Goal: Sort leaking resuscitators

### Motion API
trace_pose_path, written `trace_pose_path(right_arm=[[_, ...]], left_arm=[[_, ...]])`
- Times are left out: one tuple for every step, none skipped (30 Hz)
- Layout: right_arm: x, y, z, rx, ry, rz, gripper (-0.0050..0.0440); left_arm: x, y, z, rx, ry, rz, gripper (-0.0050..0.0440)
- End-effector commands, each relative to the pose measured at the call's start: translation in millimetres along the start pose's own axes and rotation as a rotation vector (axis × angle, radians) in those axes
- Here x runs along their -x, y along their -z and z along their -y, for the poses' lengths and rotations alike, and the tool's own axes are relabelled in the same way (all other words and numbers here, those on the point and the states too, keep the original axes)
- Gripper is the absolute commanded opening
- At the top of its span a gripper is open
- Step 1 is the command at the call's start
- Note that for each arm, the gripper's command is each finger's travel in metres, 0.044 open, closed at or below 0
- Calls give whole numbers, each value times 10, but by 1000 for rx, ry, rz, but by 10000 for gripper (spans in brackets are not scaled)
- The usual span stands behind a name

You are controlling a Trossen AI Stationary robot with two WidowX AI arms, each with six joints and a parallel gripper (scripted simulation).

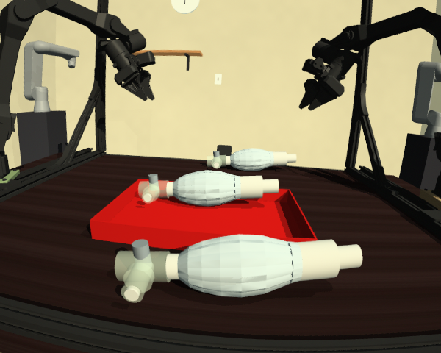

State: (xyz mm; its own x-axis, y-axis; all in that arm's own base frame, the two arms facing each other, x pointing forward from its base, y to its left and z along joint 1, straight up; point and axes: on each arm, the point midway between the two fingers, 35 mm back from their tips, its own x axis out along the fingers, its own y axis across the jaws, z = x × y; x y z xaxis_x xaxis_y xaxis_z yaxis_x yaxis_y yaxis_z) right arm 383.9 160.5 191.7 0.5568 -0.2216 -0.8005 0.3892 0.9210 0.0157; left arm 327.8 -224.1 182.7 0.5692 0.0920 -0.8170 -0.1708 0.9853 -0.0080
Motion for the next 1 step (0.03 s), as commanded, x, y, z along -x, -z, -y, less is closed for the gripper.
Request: trace_pose_path(right_arm=[[1,0,2,-2,1,0,440]], left_arm=[[-26,-13,97,1,-9,0,440]])
